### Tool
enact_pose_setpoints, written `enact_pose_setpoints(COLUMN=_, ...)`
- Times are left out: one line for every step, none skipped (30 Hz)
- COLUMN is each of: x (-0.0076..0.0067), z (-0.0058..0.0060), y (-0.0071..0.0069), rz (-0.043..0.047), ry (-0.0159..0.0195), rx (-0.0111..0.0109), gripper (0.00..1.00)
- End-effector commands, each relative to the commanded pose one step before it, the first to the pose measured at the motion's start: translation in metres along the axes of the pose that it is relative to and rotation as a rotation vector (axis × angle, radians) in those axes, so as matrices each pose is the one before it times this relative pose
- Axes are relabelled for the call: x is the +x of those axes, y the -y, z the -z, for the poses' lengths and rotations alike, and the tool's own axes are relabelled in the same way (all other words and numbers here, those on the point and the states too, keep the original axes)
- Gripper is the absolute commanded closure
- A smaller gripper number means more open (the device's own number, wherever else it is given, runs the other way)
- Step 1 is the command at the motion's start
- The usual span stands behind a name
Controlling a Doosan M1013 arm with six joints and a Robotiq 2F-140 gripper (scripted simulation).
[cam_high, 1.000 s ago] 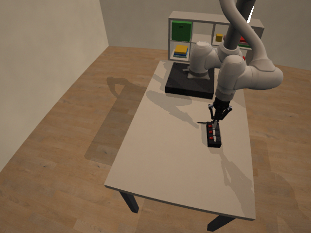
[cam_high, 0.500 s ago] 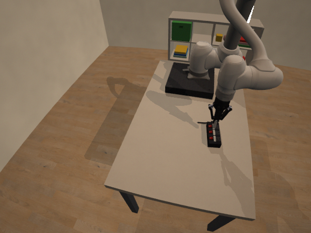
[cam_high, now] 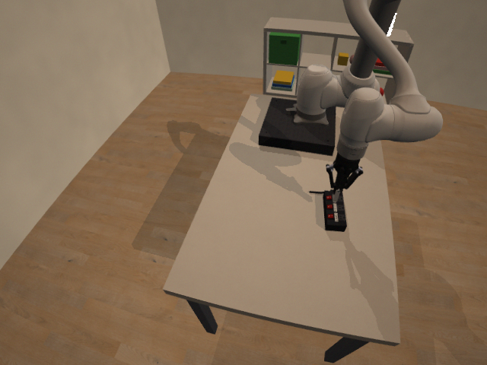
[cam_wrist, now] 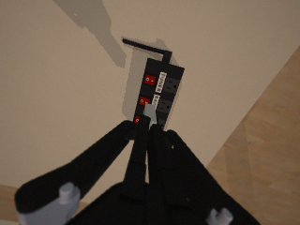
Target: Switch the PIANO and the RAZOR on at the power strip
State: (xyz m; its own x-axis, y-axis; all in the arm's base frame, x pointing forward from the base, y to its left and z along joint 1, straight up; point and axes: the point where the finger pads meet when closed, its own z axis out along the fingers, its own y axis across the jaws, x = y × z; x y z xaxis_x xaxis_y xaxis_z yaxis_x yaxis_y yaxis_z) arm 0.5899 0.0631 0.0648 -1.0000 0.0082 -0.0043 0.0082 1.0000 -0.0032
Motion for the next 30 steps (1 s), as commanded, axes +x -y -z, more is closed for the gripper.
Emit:
enact_pose_setpoints(x=0.00001, z=-0.00071, y=-0.00002, rz=0.00004, ry=0.00009, rx=-0.00021, gripper=1.00)
enact_pose_setpoints(x=0.00000, z=0.00000, y=0.00000, rz=0.00000, ry=0.00000, rx=0.00000, gripper=1.00)
enact_pose_setpoints(x=0.00000, z=-0.00091, y=0.00001, rz=0.00000, ry=0.00000, rx=0.00000, gripper=1.00)
enact_pose_setpoints(x=0.00000, z=-0.00097, y=0.00001, rz=0.00000, ry=0.00000, rx=0.00000, gripper=1.00)
enact_pose_setpoints(x=0.00000, z=-0.00104, y=0.00001, rz=0.00000, ry=0.00000, rx=0.00000, gripper=1.00)
enact_pose_setpoints(x=0.00000, z=-0.00110, y=0.00001, rz=0.00000, ry=0.00000, rx=0.00000, gripper=1.00)
enact_pose_setpoints(x=0.00000, z=-0.00114, y=0.00001, rz=0.00000, ry=0.00000, rx=0.00000, gripper=1.00)
enact_pose_setpoints(x=0.00000, z=-0.00119, y=0.00001, rz=0.00000, ry=0.00000, rx=0.00000, gripper=1.00)
enact_pose_setpoints(x=0.00000, z=-0.00124, y=0.00001, rz=0.00000, ry=0.00000, rx=0.00000, gripper=1.00)
enact_pose_setpoints(x=0.00000, z=-0.00128, y=0.00001, rz=0.00000, ry=0.00000, rx=0.00000, gripper=1.00)
enact_pose_setpoints(x=0.00000, z=-0.00130, y=0.00001, rz=0.00000, ry=0.00000, rx=0.00000, gripper=1.00)
enact_pose_setpoints(x=0.00000, z=-0.00133, y=0.00001, rz=0.00000, ry=0.00000, rx=0.00000, gripper=1.00)
enact_pose_setpoints(x=0.00000, z=-0.00135, y=0.00001, rz=0.00000, ry=0.00000, rx=0.00000, gripper=1.00)
enact_pose_setpoints(x=0.00000, z=-0.00137, y=0.00001, rz=0.00000, ry=0.00000, rx=0.00000, gripper=1.00)
enact_pose_setpoints(x=0.00000, z=-0.00137, y=0.00001, rz=0.00000, ry=0.00000, rx=0.00000, gripper=1.00)
enact_pose_setpoints(x=0.00000, z=-0.00137, y=0.00001, rz=0.00000, ry=0.00000, rx=0.00000, gripper=1.00)
enact_pose_setpoints(x=0.00000, z=-0.00137, y=0.00001, rz=0.00000, ry=0.00000, rx=0.00000, gripper=1.00)
enact_pose_setpoints(x=0.00000, z=0.00000, y=0.00000, rz=0.00000, ry=0.00000, rx=0.00000, gripper=1.00)
enact_pose_setpoints(x=0.00000, z=0.00000, y=0.00000, rz=0.00000, ry=0.00000, rx=0.00000, gripper=1.00)
enact_pose_setpoints(x=0.00000, z=-0.00136, y=0.00001, rz=0.00000, ry=0.00000, rx=0.00000, gripper=1.00)
enact_pose_setpoints(x=0.00000, z=-0.00134, y=0.00001, rz=0.00000, ry=0.00000, rx=0.00000, gripper=1.00)
enact_pose_setpoints(x=0.00000, z=-0.00132, y=0.00001, rz=0.00000, ry=0.00000, rx=0.00000, gripper=1.00)
enact_pose_setpoints(x=0.00000, z=-0.00130, y=0.00001, rz=0.00000, ry=0.00000, rx=0.00000, gripper=1.00)
enact_pose_setpoints(x=0.00000, z=-0.00126, y=0.00001, rz=0.00000, ry=0.00000, rx=0.00000, gripper=1.00)
enact_pose_setpoints(x=0.00000, z=-0.00122, y=0.00001, rz=0.00000, ry=0.00000, rx=0.00000, gripper=1.00)
enact_pose_setpoints(x=0.00000, z=-0.00118, y=0.00001, rz=0.00000, ry=0.00000, rx=0.00000, gripper=1.00)
enact_pose_setpoints(x=0.00000, z=-0.00114, y=0.00001, rz=0.00000, ry=0.00000, rx=0.00000, gripper=1.00)
enact_pose_setpoints(x=0.00000, z=-0.00108, y=0.00001, rz=0.00000, ry=0.00000, rx=0.00000, gripper=1.00)
enact_pose_setpoints(x=0.00000, z=-0.00102, y=0.00001, rz=0.00000, ry=0.00000, rx=0.00000, gripper=1.00)
enact_pose_setpoints(x=0.00000, z=-0.00097, y=0.00001, rz=0.00000, ry=0.00000, rx=0.00000, gripper=1.00)
